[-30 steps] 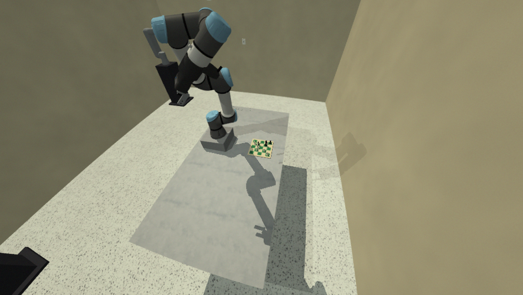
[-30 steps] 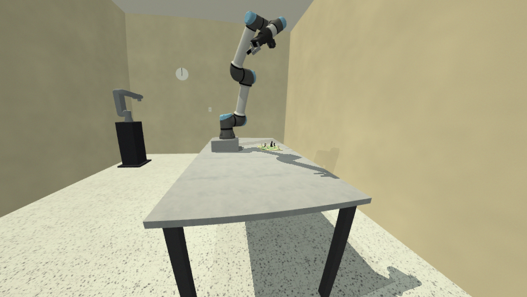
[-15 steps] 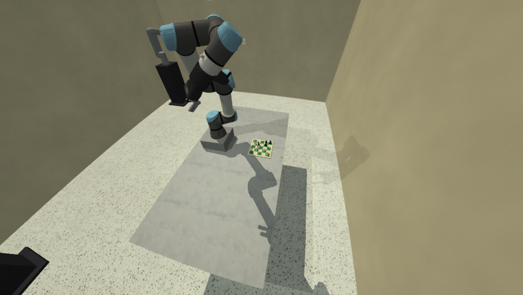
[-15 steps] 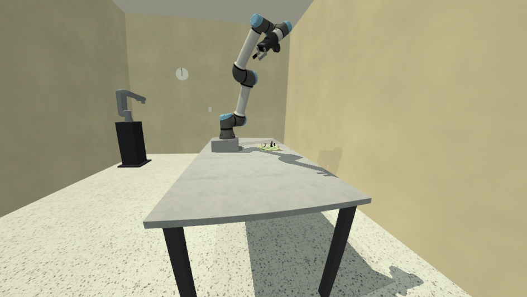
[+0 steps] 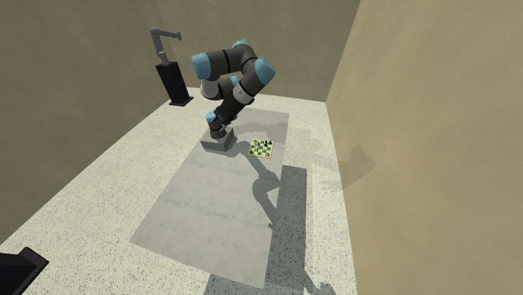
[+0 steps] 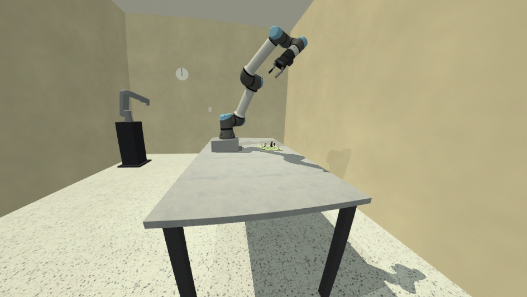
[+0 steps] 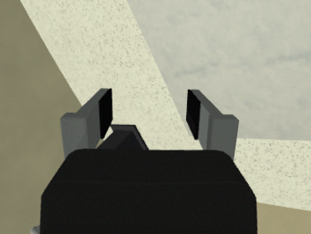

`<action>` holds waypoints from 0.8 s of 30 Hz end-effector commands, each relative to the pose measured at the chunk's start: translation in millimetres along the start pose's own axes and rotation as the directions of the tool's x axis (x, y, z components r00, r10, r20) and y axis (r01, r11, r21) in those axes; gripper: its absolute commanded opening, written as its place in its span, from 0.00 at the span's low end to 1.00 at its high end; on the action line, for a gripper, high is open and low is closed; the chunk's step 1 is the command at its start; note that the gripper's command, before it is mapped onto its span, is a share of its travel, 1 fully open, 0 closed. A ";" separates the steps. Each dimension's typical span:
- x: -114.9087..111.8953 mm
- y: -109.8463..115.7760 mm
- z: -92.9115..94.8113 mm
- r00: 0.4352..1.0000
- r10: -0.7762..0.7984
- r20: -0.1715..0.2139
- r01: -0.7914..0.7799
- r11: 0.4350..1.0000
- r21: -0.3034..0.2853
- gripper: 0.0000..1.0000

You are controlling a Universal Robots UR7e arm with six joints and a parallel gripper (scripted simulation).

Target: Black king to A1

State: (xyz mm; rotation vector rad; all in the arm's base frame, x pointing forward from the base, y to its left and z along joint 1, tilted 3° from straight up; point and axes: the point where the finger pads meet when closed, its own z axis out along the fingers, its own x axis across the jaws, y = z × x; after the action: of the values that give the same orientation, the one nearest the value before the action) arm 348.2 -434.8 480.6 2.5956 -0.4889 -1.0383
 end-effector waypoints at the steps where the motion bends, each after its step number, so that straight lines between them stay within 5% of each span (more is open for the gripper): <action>1: 45.8 -34.8 -6.2 0.986 -0.167 -0.008 0.168 0.986 0.015 1.00; 4: 81.8 -65.7 -8.5 0.956 -0.295 -0.008 0.295 0.955 0.027 1.00; 11: 117.4 -101.1 -9.8 0.906 -0.422 -0.008 0.422 0.906 0.039 1.00; 14: 151.9 -140.6 -9.8 0.838 -0.546 -0.008 0.545 0.837 0.052 1.00; 17: 151.9 -140.6 -9.8 0.838 -0.546 -0.008 0.545 0.837 0.052 1.00; 19: 184.4 -183.7 -8.1 0.752 -0.659 -0.008 0.658 0.750 0.067 1.00; 24: 199.6 -206.3 -6.5 0.703 -0.711 -0.008 0.710 0.700 0.075 1.00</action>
State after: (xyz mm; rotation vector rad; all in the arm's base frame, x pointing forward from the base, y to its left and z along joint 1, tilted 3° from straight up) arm 501.7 -358.4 318.1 2.8656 0.3629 -1.2393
